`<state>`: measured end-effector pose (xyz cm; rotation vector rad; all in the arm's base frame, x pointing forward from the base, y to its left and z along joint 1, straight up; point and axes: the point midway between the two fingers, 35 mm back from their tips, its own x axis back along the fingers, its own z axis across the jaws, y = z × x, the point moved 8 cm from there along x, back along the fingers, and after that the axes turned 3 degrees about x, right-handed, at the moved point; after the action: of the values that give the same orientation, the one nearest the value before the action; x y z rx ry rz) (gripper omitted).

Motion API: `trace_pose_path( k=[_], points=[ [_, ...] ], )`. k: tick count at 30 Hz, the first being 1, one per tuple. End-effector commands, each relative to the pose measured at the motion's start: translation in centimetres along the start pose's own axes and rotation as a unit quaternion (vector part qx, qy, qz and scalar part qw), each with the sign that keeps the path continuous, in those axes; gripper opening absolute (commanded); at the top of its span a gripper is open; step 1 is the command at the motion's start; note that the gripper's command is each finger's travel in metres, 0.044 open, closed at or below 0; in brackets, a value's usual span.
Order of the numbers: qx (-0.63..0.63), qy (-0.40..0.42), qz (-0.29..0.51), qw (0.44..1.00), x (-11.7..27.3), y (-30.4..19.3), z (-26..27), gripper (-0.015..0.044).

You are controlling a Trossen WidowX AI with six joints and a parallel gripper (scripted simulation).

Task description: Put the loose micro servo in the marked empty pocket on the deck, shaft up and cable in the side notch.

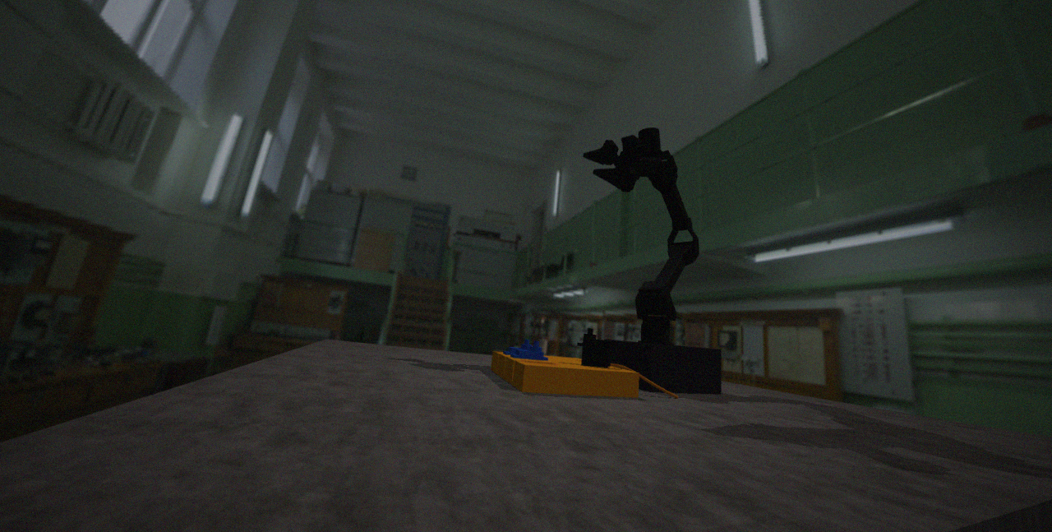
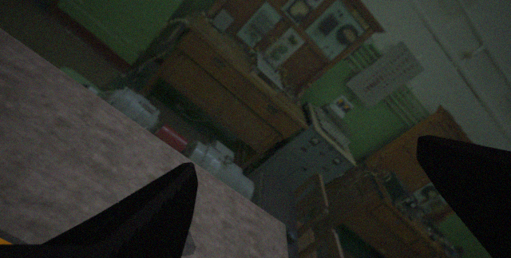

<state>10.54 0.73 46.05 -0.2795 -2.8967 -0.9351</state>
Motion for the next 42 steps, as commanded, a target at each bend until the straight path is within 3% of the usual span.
trace_pose_path(
  k=[1, 20, 42],
  points=[
    [0.076, 0.048, 0.015, 0.996, -2.2, 0.2, 2.3, 0.044],
    [0.335, 0.222, 0.023, 0.915, -8.1, -0.8, 10.4, 0.044],
    [0.549, 0.437, -0.049, 0.711, -11.9, -5.2, 20.0, 0.044]
  ],
)
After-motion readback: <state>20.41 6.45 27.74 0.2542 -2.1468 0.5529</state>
